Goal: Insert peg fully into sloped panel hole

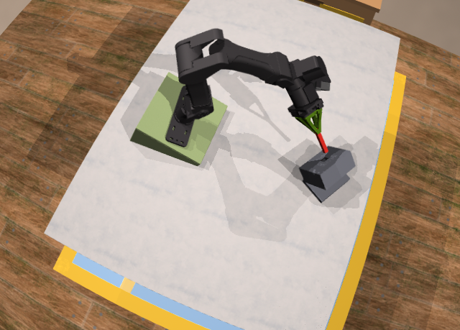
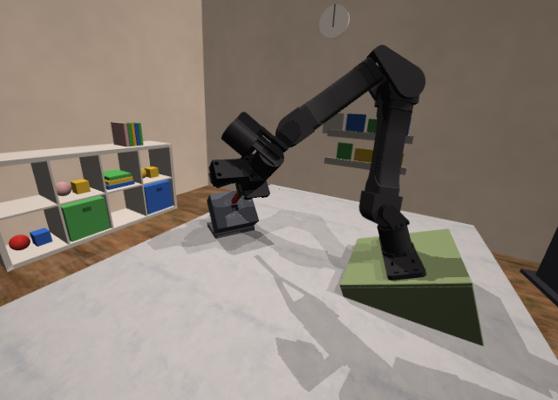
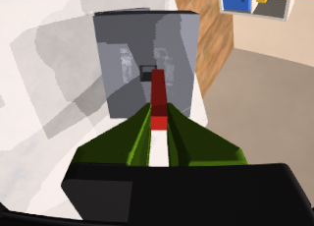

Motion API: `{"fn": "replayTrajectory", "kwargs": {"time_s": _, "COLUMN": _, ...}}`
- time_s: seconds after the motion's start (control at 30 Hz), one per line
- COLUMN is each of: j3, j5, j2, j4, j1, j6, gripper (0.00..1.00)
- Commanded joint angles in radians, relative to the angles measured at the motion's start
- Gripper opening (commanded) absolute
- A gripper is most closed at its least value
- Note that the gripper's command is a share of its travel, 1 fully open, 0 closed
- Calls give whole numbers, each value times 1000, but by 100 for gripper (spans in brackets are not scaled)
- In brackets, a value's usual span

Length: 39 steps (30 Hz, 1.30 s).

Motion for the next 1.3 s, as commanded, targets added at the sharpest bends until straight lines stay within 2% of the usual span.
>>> {"fn": "replayTrajectory", "kwargs": {"time_s": 0.0, "j3": -23, "j5": 22, "j2": -29, "j4": -36, "j1": 20, "j6": 26, "gripper": 0}}
{"fn": "replayTrajectory", "kwargs": {"time_s": 0.37, "j3": -47, "j5": 47, "j2": -55, "j4": -63, "j1": 50, "j6": 56, "gripper": 0}}
{"fn": "replayTrajectory", "kwargs": {"time_s": 1.27, "j3": -84, "j5": -28, "j2": 13, "j4": 105, "j1": -40, "j6": -22, "gripper": 0}}
